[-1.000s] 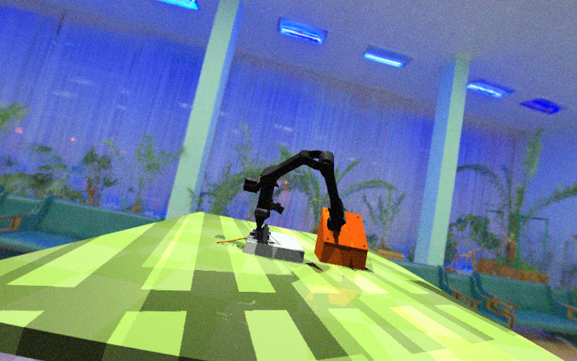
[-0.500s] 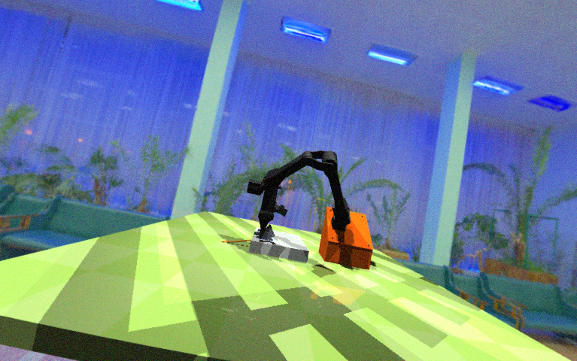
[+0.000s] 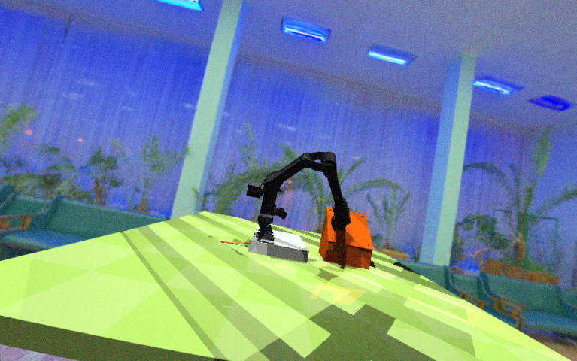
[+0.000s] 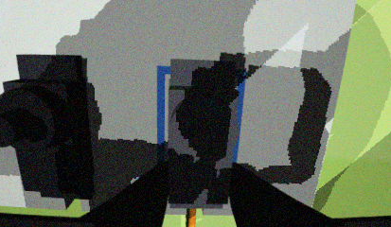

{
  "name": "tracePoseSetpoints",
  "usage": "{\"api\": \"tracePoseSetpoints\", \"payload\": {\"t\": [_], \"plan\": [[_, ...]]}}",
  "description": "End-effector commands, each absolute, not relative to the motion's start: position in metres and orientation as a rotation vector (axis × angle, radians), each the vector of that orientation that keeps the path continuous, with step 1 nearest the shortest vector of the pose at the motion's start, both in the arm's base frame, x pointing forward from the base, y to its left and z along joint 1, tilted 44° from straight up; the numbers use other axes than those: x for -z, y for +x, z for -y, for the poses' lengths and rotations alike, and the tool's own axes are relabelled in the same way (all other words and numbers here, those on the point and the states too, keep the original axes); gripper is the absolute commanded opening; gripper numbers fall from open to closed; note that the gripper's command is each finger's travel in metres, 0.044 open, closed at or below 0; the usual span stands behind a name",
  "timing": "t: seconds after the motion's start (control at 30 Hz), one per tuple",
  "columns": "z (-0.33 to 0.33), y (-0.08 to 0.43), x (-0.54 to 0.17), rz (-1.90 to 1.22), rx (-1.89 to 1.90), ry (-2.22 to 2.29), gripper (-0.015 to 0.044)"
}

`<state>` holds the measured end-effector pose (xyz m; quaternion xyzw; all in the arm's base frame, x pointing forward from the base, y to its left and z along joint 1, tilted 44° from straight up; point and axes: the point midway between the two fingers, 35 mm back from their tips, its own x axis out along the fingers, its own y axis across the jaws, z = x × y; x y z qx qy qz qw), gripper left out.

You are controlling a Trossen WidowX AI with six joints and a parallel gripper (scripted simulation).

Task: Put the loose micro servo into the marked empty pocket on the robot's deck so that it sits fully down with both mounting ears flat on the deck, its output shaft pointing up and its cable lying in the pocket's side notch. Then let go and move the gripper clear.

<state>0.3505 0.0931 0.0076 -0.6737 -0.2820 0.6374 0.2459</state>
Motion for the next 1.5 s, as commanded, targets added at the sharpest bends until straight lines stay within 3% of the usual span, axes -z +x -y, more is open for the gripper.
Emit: {"api": "tracePoseSetpoints", "payload": {"t": [0.0,0.13,0.37,0.9,1.07,1.23,1.47], "plan": [[-0.095,0.35,-0.005,0.766,-1.734,-1.831,0.0],[-0.098,0.35,-0.002,0.766,-1.734,-1.831,0.0],[-0.096,0.35,-0.004,0.766,-1.734,-1.831,0.0184],[-0.07,0.343,-0.027,0.765,-1.735,-1.832,0.0187],[-0.053,0.315,-0.038,0.754,-1.743,-1.832,0.0319],[-0.026,0.248,-0.063,0.757,-1.745,-1.828,0.044],[-0.023,0.238,-0.066,0.759,-1.743,-1.827,0.044]]}}
